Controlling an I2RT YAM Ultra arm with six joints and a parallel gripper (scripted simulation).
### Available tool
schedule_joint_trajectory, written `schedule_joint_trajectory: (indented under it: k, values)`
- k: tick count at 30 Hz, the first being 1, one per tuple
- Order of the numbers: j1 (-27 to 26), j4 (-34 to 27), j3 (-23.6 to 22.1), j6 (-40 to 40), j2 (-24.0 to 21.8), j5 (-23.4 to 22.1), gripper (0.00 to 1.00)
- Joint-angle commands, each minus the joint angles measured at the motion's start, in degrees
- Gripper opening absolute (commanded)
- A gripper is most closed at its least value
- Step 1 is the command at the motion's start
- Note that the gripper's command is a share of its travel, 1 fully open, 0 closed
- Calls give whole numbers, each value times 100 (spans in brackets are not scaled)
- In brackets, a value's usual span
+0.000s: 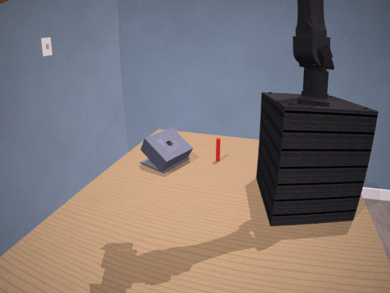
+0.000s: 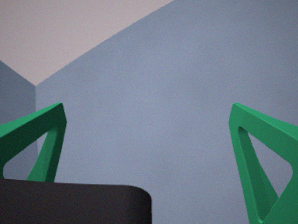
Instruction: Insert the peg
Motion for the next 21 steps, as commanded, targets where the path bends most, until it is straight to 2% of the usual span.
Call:
schedule_joint_trajectory:
  k: [1, 17, 21]
  values:
    - [13, -7, 97, -15, -96, -38, 100]
    - [13, -7, 97, -15, -96, -38, 100]
    - [-223, -250, -266, -74, 118, -70, 100]
